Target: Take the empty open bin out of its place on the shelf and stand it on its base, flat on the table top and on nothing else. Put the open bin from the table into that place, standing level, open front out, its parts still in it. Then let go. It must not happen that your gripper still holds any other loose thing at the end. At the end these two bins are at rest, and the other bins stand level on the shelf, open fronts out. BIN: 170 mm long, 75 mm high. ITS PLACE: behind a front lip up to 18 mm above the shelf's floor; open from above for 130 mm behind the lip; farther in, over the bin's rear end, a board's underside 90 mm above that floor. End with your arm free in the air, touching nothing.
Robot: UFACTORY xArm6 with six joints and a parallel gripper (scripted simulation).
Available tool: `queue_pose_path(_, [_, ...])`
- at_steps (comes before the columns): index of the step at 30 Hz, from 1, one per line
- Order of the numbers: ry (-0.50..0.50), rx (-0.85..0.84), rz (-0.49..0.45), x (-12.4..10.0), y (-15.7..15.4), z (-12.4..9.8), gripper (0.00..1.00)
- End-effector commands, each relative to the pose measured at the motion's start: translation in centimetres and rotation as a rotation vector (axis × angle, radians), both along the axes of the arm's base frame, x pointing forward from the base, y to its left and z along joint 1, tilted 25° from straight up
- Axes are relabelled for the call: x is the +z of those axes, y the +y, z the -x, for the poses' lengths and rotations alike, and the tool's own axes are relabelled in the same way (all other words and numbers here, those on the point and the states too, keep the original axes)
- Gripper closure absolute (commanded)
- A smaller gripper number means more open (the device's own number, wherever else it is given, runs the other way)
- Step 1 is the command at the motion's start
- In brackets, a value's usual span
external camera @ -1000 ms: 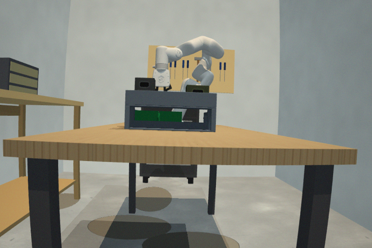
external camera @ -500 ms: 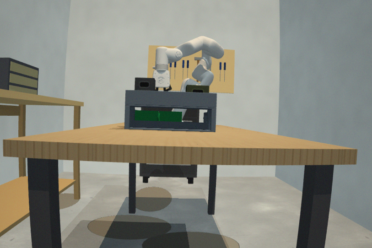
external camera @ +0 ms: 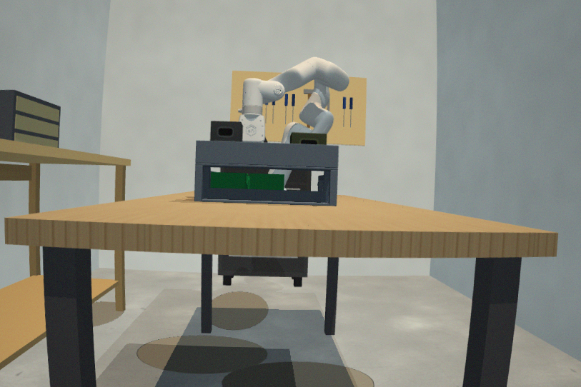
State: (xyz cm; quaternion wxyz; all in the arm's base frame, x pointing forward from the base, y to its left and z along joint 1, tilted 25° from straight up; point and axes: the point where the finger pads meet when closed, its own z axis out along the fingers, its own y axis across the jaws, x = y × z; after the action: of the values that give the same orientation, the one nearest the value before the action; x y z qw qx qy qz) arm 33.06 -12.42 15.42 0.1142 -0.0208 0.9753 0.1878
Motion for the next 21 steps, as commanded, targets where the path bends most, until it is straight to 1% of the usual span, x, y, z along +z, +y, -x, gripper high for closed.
queue_pose_path(1, [-0.003, -0.001, 0.002, -0.4, 0.1, -0.2, 0.74])
queue_pose_path(15, [-0.003, -0.001, 0.002, -2.7, 1.0, -0.8, 0.74])
queue_pose_path(21, [-0.003, -0.001, 0.002, -3.2, 1.2, -0.9, 0.74])
